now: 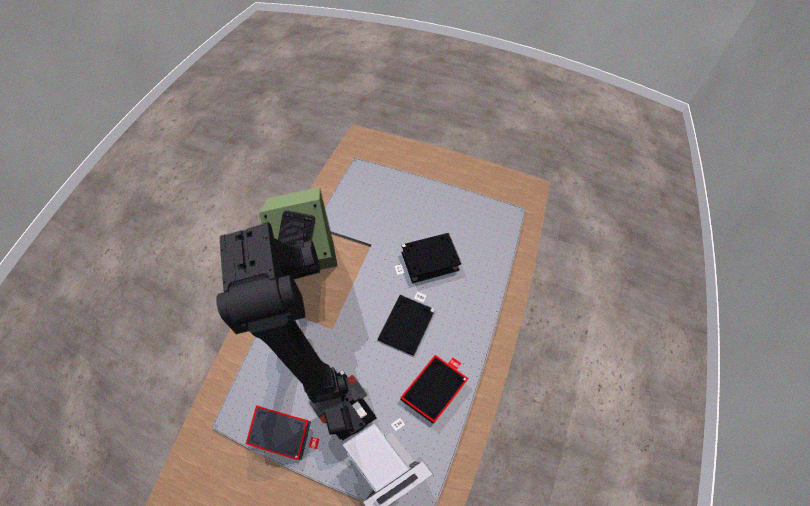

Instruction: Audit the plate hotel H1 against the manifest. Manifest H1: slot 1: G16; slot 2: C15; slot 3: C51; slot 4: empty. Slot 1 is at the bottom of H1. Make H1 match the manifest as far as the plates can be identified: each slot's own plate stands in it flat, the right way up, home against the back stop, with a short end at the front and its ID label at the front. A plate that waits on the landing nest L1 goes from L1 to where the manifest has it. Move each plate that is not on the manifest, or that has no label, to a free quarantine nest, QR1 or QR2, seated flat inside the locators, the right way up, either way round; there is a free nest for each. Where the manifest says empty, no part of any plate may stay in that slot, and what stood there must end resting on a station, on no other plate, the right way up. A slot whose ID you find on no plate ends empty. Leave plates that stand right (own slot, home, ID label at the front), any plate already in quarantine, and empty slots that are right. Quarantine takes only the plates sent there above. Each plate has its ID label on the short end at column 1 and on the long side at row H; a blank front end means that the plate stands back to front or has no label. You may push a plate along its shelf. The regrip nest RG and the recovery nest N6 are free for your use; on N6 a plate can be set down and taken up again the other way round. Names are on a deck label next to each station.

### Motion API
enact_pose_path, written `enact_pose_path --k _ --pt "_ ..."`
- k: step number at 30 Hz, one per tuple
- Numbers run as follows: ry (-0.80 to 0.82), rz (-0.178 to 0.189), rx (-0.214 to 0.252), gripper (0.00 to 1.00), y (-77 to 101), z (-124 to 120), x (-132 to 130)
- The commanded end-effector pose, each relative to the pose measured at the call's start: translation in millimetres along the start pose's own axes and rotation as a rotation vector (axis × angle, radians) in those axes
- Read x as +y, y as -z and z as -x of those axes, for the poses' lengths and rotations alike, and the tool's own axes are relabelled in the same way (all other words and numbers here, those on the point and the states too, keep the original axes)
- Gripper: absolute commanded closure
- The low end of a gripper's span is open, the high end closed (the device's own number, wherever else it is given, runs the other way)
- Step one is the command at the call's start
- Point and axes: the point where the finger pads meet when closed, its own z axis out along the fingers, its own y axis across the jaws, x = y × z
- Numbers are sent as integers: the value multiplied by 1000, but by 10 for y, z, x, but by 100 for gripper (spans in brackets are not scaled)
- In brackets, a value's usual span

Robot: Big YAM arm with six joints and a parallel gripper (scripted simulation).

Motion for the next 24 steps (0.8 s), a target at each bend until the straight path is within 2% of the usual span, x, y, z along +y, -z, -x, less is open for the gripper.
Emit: enact_pose_path --k 1,2,3,24 --pt "-4 -12 -25 0 27 105 -63" --pt "-4 -12 -25 0 28 105 -63" --pt "-4 -12 -25 14 28 105 -63" --pt "-8 -16 -31 14 40 145 -103"
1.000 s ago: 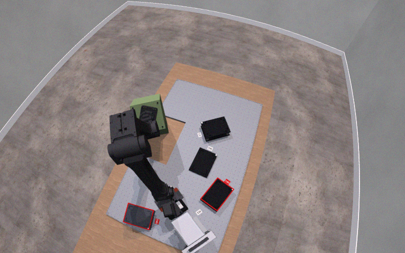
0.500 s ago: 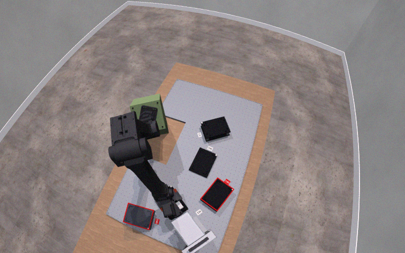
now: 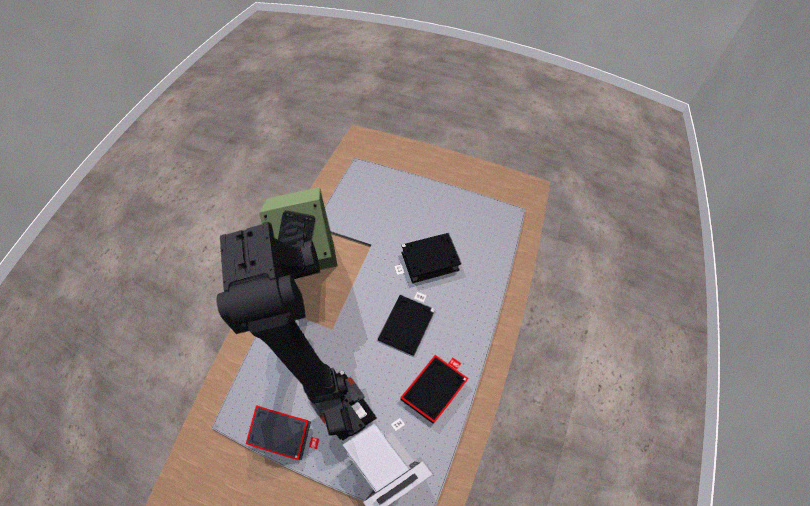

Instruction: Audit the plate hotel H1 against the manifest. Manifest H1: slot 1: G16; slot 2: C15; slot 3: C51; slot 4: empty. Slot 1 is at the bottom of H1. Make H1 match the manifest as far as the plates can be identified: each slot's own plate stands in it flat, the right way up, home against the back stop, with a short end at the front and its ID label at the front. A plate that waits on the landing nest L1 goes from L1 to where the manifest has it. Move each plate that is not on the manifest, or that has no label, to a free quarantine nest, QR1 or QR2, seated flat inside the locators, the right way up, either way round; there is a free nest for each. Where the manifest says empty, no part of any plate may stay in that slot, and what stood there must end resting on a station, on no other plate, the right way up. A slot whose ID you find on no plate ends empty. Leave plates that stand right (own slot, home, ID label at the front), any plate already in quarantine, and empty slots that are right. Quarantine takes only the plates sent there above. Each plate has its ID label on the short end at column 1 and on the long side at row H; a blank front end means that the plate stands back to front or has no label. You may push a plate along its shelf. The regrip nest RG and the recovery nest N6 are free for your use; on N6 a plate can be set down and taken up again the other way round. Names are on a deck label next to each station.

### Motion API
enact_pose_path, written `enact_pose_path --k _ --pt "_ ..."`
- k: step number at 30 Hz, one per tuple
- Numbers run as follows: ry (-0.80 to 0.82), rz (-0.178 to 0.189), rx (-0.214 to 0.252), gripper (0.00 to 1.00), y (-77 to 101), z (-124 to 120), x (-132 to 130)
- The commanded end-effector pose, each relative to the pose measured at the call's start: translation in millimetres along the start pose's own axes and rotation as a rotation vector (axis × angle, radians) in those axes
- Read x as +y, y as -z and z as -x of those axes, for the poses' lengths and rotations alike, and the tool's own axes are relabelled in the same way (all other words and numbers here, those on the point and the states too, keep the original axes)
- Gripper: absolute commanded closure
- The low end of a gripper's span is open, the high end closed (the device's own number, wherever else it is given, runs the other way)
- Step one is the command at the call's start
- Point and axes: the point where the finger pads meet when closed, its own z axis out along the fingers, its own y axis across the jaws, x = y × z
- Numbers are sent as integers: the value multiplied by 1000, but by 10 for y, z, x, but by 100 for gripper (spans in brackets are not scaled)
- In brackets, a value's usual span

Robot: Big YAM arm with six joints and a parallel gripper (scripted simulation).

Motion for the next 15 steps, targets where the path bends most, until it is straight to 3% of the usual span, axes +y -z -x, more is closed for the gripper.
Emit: enact_pose_path --k 1,15 --pt "-6 -8 -34 14 100 148 -75" --pt "-5 0 -18 14 206 47 -24"
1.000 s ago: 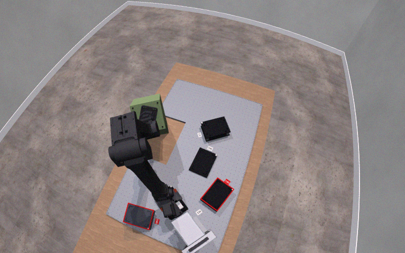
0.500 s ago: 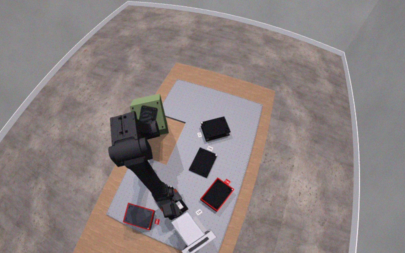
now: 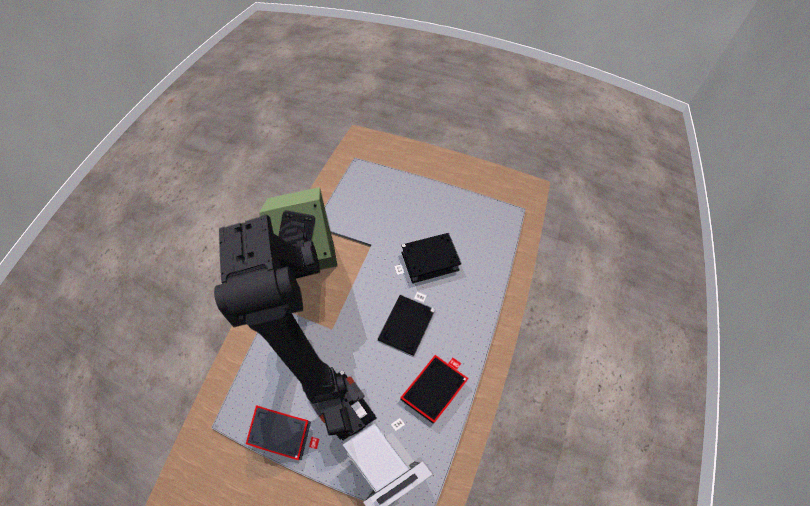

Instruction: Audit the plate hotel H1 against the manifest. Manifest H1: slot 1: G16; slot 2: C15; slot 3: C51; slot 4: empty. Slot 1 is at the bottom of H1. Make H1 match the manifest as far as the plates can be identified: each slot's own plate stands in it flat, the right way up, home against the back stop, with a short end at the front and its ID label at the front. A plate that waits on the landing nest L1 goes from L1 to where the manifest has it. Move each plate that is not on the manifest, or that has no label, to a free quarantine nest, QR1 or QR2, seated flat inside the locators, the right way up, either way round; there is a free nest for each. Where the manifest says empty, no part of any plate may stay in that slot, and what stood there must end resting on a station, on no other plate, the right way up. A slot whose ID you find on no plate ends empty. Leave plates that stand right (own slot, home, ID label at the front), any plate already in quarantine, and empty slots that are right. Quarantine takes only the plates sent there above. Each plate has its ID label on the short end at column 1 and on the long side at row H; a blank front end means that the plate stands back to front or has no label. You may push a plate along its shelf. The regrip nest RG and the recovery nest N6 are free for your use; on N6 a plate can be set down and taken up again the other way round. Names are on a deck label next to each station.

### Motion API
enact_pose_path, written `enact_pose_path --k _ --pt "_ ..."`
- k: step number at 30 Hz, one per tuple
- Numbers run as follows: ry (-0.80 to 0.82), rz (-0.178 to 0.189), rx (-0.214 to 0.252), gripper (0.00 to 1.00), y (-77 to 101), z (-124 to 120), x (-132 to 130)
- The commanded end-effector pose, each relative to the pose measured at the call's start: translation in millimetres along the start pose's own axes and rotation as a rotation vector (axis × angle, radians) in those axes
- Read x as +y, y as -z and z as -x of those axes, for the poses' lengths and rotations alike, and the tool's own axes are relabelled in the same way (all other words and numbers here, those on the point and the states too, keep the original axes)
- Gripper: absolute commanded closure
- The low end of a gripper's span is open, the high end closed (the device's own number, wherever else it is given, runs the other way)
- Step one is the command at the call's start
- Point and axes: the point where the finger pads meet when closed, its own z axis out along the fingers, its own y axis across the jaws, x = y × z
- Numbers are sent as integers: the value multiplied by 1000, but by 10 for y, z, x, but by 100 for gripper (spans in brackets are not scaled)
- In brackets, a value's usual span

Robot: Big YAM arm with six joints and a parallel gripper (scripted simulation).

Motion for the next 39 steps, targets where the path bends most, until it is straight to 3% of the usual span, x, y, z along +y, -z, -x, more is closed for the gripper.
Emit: enact_pose_path --k 1,39 --pt "-5 -8 -21 14 135 48 -30" --pt "-6 -2 -29 14 481 83 5"
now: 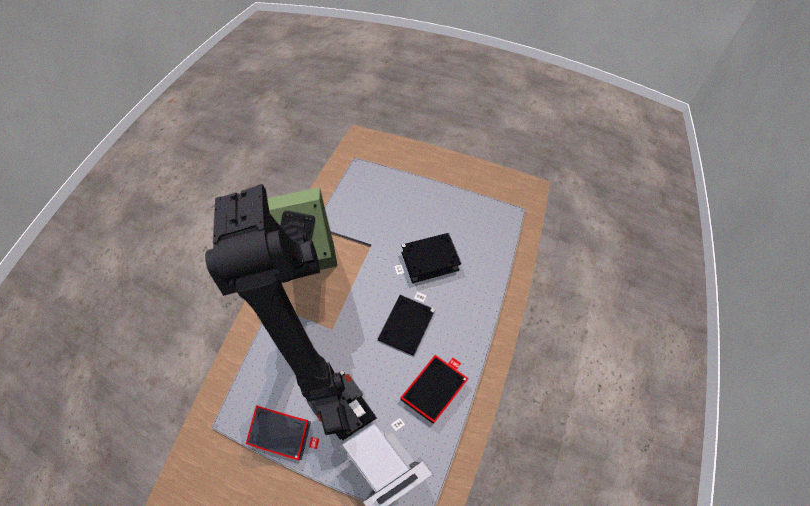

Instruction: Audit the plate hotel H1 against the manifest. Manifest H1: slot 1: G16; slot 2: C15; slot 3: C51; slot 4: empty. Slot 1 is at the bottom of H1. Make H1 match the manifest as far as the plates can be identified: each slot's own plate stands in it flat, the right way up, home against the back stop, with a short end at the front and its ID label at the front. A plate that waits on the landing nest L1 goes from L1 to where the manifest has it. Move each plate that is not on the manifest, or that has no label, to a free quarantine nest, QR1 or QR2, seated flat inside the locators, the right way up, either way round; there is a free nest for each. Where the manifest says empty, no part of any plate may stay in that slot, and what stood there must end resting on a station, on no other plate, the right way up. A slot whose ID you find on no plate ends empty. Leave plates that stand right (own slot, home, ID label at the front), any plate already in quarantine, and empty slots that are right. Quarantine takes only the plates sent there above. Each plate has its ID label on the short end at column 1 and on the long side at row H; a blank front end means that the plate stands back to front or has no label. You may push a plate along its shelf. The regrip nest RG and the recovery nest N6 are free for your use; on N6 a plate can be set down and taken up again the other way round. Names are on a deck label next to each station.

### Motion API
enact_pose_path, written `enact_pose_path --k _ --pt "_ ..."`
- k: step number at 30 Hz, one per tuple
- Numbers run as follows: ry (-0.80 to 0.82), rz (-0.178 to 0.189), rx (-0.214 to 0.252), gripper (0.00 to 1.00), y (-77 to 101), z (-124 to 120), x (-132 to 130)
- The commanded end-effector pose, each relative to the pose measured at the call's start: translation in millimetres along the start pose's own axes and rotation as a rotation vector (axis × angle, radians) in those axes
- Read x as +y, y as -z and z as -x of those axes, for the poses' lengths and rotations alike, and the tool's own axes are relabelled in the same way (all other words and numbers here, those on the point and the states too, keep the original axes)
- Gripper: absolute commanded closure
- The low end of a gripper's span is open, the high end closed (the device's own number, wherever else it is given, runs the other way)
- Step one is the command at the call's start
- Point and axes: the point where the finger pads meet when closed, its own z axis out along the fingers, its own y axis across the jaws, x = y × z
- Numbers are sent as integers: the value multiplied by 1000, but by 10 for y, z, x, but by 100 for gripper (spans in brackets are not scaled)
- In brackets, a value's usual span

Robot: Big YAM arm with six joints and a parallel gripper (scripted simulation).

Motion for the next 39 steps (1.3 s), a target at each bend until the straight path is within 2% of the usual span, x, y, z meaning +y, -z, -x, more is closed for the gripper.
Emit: enact_pose_path --k 1,23,26,35,39 --pt "-6 -1 -28 14 135 89 20" --pt "-6 1 -24 14 308 60 28" --pt "-6 0 -24 14 388 57 26" --pt "-8 -13 -58 14 702 246 -52" --pt "-8 -12 -60 14 760 249 -52"
